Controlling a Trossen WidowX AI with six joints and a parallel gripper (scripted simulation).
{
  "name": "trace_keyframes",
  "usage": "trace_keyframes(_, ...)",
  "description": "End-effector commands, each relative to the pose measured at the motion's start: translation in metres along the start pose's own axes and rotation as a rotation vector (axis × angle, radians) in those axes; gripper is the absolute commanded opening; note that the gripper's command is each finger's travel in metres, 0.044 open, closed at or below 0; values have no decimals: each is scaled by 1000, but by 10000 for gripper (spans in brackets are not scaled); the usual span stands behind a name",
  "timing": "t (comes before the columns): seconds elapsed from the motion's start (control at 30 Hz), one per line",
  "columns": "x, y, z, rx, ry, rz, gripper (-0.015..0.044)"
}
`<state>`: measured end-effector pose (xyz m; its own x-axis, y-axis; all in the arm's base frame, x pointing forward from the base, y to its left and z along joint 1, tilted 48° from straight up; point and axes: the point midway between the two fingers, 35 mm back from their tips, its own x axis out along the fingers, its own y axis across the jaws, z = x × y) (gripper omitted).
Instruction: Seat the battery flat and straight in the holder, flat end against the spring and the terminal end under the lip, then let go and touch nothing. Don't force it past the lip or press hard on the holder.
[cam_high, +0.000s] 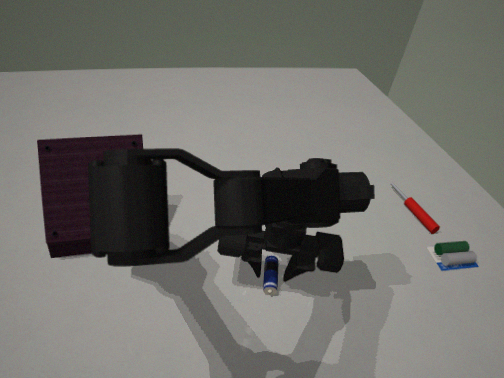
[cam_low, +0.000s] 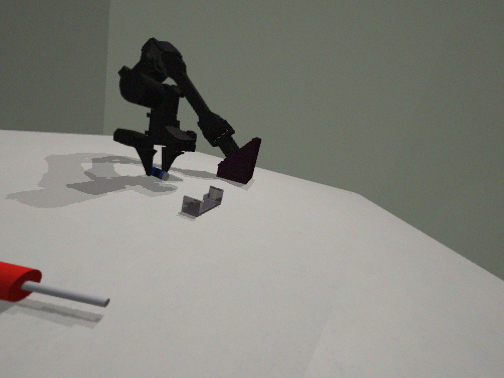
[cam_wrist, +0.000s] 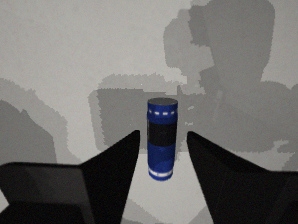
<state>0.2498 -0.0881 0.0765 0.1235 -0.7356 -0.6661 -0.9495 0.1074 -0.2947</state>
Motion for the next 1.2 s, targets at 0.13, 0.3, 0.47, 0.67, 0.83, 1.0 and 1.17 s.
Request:
trace_keyframes(0.13, 2, 2, 0, -9, 5, 3, 104)
trace_keyframes(0.3, 2, 2, 0, -9, 5, 3, 73)
trace_keyframes(0.47, -15, 1, 1, -10, 1, 4, 73)
trace_keyframes(0.67, -48, 2, 1, -10, 2, 4, 73)
trace_keyframes(0.83, -51, -5, 11, 82, -1, 4, 73)
trace_keyframes(1.0, -56, -17, 34, 267, -7, 6, 73)
trace_keyframes(1.17, -61, -27, 59, 444, -14, 8, 73)
